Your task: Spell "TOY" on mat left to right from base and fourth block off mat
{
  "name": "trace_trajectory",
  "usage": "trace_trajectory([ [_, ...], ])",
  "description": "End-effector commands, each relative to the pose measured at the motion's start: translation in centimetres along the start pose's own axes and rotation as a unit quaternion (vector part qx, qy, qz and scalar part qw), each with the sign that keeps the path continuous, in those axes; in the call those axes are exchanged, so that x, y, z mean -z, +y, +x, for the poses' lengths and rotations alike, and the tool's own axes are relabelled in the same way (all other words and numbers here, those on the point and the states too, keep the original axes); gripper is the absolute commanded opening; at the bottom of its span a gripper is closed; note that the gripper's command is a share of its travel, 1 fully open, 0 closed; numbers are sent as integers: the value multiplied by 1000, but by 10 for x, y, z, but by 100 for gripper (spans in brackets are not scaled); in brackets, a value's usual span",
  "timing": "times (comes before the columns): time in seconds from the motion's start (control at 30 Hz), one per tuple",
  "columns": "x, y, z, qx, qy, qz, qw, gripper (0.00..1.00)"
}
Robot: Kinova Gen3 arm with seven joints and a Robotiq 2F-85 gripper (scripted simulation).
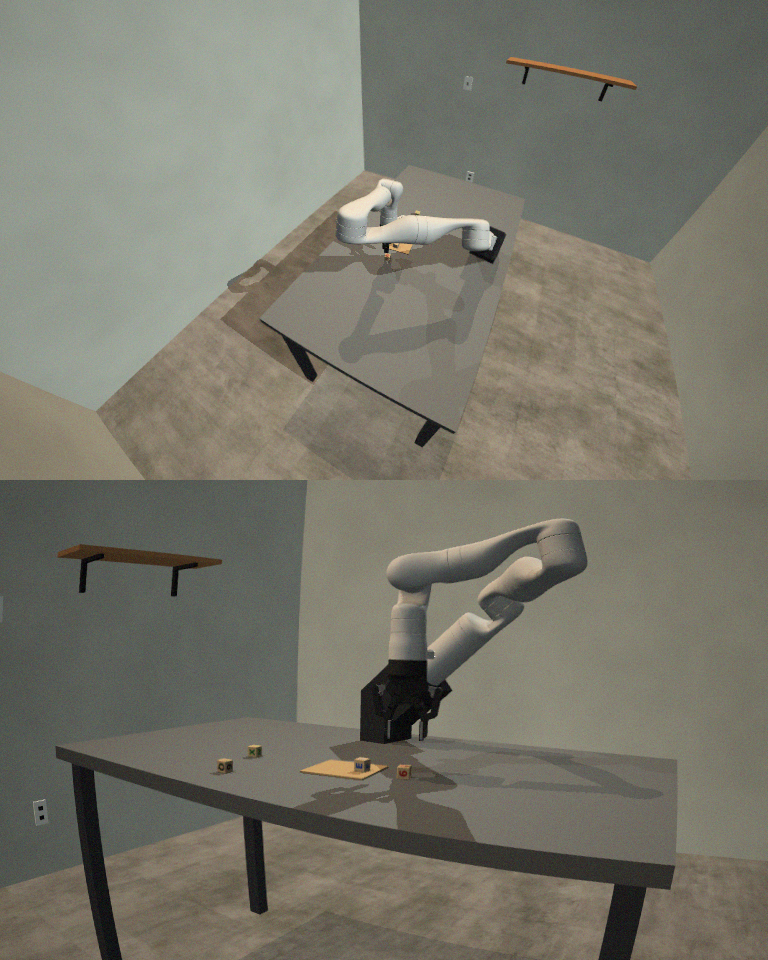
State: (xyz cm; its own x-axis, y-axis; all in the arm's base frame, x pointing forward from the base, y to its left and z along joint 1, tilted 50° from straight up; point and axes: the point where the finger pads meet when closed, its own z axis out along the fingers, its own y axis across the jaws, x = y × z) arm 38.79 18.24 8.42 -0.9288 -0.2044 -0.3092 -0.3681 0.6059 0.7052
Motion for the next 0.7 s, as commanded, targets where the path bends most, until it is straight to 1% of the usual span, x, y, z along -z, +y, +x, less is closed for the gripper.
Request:
trace_trajectory([
  [0.0,-4,0,1,0,2,0,1000,62],
  [0.67,-31,0,1,0,2,0,1000,62],
])
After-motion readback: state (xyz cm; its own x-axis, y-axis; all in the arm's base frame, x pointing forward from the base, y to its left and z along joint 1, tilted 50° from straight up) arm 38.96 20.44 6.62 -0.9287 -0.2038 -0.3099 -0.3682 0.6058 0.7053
